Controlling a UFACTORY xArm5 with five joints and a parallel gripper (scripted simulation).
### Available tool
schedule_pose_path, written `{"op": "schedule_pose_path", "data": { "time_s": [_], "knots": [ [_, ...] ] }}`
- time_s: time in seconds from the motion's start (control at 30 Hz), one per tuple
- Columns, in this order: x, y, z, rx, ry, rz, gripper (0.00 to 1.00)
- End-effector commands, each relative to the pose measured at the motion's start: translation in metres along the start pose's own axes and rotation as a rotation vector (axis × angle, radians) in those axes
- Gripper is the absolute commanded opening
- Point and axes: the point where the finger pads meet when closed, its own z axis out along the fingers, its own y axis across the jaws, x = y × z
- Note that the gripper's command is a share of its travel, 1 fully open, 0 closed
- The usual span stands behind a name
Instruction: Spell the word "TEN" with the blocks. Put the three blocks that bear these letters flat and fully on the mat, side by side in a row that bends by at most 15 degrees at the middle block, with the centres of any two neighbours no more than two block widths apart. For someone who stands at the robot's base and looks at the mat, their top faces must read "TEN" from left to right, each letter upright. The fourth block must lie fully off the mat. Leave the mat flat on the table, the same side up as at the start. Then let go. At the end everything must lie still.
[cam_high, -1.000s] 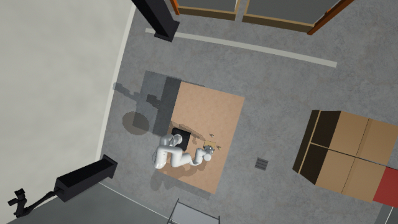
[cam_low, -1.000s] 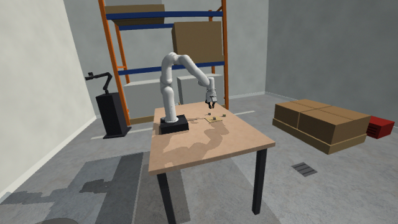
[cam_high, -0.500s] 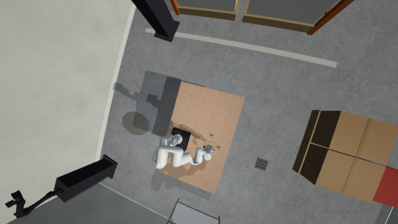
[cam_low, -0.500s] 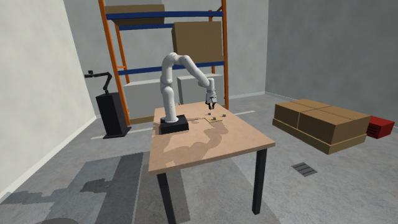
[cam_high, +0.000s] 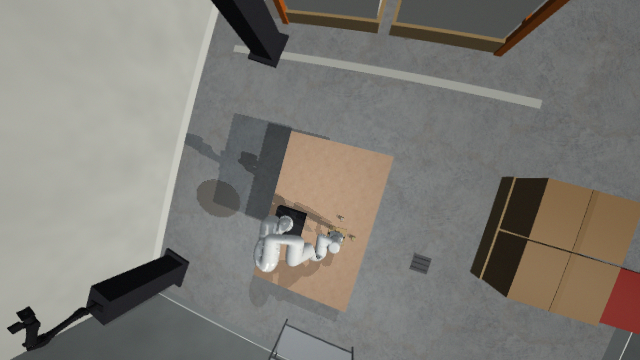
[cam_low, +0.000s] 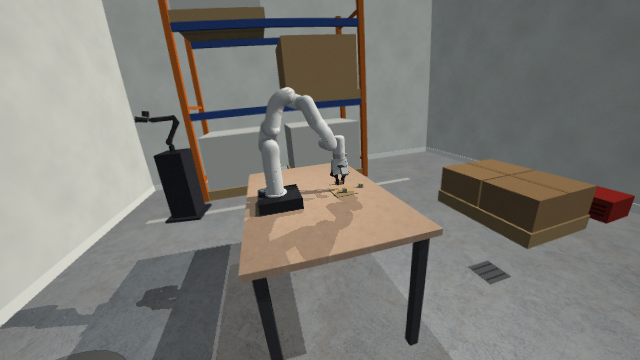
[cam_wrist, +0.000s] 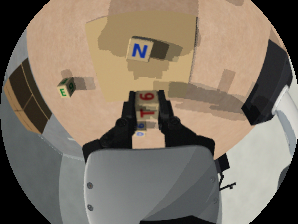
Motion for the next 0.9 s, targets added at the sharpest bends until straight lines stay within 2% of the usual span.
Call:
{"op": "schedule_pose_path", "data": {
  "time_s": [0.0, 0.23, 0.87],
  "knots": [
    [-0.001, -0.004, 0.012, 0.007, -0.001, 0.000, 0.21],
    [-0.001, -0.004, 0.026, 0.007, -0.001, 0.000, 0.21],
    [-0.001, -0.004, 0.027, 0.007, -0.001, 0.000, 0.21]
  ]
}}
